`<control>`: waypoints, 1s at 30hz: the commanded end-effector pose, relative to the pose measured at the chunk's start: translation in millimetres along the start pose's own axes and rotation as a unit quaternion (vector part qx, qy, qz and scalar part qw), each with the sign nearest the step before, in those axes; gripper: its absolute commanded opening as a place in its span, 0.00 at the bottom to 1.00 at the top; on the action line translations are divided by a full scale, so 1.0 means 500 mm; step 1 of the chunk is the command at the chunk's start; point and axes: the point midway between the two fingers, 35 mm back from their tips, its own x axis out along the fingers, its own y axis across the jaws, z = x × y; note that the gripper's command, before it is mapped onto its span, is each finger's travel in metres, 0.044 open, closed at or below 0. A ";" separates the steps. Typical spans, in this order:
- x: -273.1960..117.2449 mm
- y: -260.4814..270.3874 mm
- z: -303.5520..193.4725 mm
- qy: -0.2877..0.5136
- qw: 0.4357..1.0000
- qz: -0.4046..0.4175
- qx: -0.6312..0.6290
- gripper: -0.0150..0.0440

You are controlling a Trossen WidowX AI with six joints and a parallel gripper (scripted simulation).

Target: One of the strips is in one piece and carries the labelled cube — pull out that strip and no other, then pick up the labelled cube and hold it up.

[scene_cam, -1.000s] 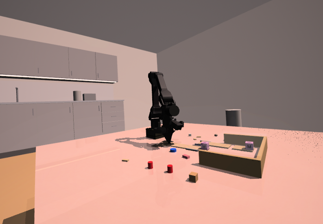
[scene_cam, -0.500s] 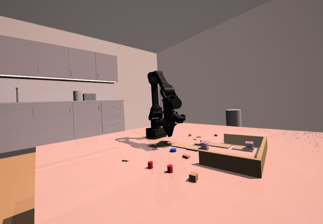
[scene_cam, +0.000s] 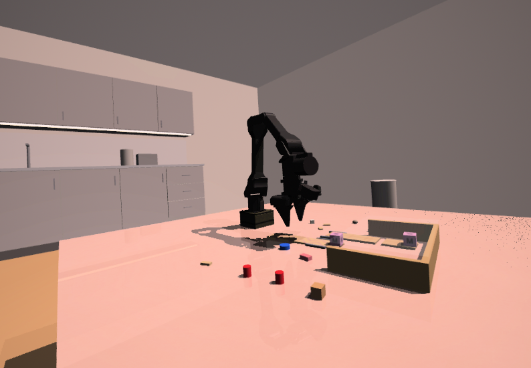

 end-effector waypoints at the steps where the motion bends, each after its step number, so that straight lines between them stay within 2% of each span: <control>1: -0.003 -0.001 0.031 0.002 1.000 0.000 0.002 1.00; 30: -0.031 -0.014 0.260 -0.002 1.000 0.000 0.002 1.00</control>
